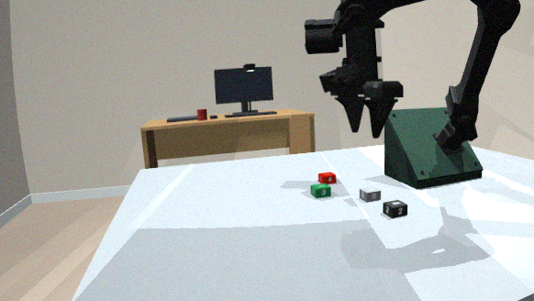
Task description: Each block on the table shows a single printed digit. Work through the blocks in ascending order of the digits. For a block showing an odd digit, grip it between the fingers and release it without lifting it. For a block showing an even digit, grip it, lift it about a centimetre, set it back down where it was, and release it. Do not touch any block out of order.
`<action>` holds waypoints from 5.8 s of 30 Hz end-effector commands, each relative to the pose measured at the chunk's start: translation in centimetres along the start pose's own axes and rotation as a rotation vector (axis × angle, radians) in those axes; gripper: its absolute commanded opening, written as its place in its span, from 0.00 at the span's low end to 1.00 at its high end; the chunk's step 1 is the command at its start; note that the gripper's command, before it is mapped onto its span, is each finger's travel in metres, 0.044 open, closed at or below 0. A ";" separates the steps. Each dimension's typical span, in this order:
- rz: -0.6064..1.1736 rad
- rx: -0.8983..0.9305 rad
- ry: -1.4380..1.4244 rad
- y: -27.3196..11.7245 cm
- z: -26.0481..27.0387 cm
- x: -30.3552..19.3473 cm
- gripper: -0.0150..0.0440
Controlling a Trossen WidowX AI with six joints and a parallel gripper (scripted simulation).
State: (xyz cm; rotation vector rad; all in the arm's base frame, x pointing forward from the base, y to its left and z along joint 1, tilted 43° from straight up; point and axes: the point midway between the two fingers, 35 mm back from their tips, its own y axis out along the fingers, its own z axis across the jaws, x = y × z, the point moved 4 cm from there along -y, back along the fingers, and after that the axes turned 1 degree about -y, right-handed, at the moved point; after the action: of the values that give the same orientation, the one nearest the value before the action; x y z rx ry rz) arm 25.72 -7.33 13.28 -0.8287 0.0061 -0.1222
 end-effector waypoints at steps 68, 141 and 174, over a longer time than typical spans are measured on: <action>-0.003 0.009 0.001 10.7 0.0 0.1 0.93; -0.003 0.009 0.001 10.2 0.0 0.0 0.46; -0.003 0.010 0.001 11.7 0.0 0.0 0.90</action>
State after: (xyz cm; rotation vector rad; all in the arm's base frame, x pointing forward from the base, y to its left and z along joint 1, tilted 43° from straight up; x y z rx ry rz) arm 27.00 0.50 4.66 -0.8209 0.0018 -0.1232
